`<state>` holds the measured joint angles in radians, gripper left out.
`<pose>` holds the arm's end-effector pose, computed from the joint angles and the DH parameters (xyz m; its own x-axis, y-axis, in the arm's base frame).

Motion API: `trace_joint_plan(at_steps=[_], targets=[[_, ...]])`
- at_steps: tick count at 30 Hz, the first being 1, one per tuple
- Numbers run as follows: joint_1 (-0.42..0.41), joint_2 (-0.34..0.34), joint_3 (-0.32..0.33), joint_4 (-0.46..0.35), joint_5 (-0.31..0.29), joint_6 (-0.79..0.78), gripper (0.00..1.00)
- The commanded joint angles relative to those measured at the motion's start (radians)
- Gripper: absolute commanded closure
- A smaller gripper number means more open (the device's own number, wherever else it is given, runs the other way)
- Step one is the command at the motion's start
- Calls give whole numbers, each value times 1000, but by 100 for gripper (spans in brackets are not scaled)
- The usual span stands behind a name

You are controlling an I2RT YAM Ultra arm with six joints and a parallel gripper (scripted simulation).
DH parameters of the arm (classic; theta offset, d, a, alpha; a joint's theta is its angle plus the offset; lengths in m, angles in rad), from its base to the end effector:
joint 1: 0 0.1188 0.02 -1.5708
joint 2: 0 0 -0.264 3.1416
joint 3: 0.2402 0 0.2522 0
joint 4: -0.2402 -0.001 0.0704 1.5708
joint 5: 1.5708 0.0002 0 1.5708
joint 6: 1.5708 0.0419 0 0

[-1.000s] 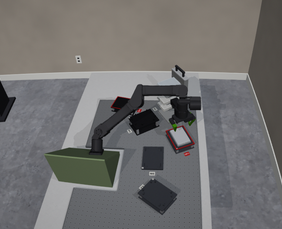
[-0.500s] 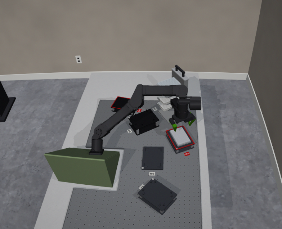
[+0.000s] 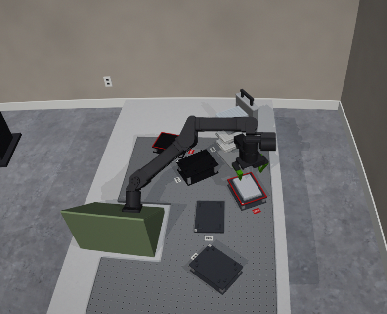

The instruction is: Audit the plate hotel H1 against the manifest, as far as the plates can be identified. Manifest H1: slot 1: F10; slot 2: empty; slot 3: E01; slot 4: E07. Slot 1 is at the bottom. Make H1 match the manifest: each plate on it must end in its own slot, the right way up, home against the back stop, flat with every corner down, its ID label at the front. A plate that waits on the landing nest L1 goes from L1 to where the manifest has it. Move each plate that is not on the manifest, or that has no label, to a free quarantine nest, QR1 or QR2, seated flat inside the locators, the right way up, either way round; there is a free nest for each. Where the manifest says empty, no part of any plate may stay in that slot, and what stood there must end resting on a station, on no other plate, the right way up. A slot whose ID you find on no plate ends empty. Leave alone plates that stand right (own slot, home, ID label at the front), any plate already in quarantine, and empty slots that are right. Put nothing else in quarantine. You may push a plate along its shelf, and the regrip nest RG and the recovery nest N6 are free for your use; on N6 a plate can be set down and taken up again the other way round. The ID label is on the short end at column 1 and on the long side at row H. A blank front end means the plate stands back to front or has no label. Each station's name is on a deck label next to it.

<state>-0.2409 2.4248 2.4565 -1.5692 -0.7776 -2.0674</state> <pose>0.4589 -0.0814 0.2598 0.3329 -0.7269 -0.6006 -0.9235 -0.1227 -0.3633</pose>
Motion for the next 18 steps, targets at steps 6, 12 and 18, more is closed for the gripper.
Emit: trace_joint_plan(at_steps=[6, 12, 18], targets=[[-20, -6, 5, -1, -4, -1, 0], [-108, -159, -118, -2, -169, 100, 0], [-242, -431, -473, -2, -350, 210, 0]])
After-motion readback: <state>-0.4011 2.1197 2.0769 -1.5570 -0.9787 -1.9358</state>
